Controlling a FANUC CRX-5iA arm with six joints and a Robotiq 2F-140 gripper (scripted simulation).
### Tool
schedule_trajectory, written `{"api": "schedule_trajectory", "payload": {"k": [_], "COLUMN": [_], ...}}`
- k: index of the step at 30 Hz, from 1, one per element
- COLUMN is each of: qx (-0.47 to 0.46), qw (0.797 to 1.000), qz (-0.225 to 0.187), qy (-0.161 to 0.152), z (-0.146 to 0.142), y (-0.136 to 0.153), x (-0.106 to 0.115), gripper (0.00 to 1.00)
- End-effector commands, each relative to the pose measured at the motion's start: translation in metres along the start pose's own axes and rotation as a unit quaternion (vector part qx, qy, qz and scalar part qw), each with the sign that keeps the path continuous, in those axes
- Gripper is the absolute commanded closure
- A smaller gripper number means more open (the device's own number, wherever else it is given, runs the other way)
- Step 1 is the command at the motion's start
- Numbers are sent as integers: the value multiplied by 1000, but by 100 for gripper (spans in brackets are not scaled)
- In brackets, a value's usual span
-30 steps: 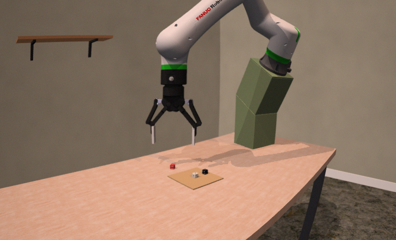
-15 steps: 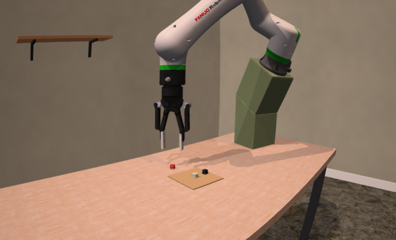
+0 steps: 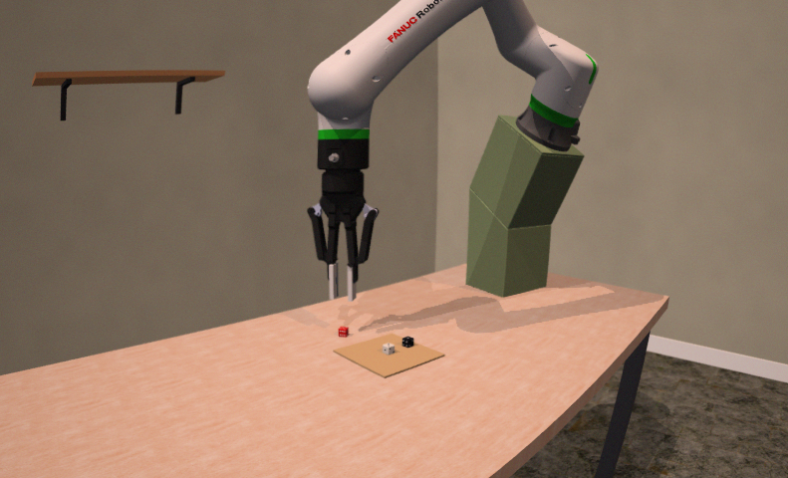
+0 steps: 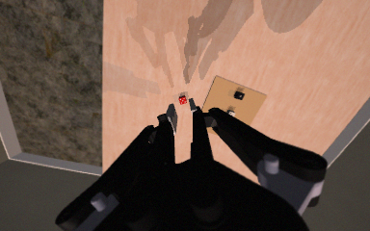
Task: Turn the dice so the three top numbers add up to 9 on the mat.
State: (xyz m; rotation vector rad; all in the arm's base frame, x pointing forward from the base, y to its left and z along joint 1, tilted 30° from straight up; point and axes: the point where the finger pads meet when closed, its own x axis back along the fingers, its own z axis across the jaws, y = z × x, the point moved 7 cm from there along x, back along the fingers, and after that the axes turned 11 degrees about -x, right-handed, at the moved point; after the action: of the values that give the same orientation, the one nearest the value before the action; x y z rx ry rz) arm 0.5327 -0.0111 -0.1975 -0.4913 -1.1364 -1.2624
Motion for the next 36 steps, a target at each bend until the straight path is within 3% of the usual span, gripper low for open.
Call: {"api": "schedule_trajectory", "payload": {"k": [1,20,36], "qx": [0,0,0], "qw": [1000,1000,1000], "qz": [0,0,0], "qy": [0,0,0], "z": [0,0,0], "y": [0,0,0], "x": [0,-2,-16], "gripper": [81,81,81]}}
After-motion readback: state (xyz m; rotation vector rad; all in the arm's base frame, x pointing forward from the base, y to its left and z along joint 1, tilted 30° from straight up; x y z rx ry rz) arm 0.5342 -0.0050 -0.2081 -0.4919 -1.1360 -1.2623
